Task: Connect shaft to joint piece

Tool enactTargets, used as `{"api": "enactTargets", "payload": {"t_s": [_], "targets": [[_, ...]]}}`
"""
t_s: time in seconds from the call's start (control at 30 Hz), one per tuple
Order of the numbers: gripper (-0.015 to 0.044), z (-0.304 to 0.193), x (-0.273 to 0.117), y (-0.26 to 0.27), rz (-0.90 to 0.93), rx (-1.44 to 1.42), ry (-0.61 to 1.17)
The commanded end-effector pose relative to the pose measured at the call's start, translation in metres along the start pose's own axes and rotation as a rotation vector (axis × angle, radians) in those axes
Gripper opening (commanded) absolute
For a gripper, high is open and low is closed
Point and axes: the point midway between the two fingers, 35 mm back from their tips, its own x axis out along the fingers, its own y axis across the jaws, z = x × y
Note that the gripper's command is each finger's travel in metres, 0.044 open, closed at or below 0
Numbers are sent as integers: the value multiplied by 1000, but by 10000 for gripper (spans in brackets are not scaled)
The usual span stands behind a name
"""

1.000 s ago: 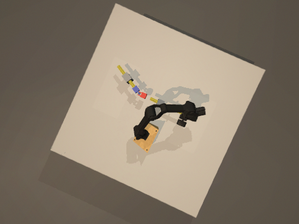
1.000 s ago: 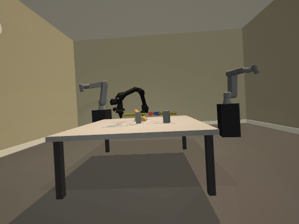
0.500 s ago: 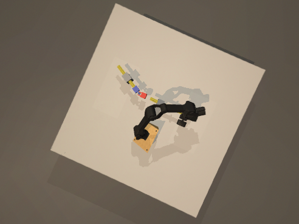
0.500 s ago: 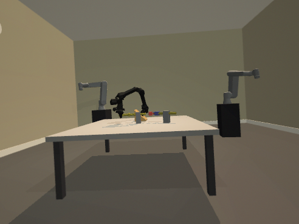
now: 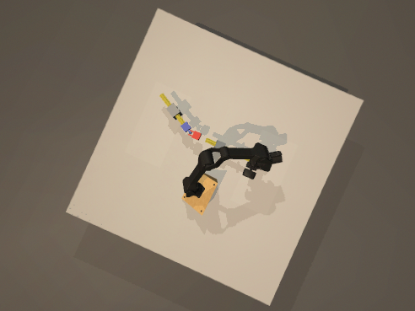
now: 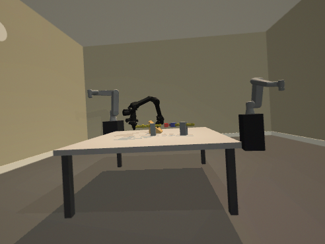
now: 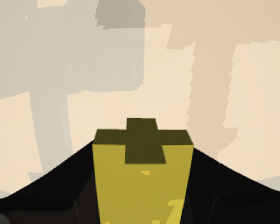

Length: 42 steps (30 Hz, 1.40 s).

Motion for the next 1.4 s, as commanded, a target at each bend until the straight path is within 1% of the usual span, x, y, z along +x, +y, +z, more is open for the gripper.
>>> {"api": "enactTargets", "payload": {"t_s": [0.0,0.2,0.23,0.8,1.37], "targets": [[60,0,0,0,0,0,0],[20,0,0,0,0,0,0],[0,0,0,0,0,0,0],[0,-18,1,0,71,5,3],[0,-45,1,0,85,6,6]]}}
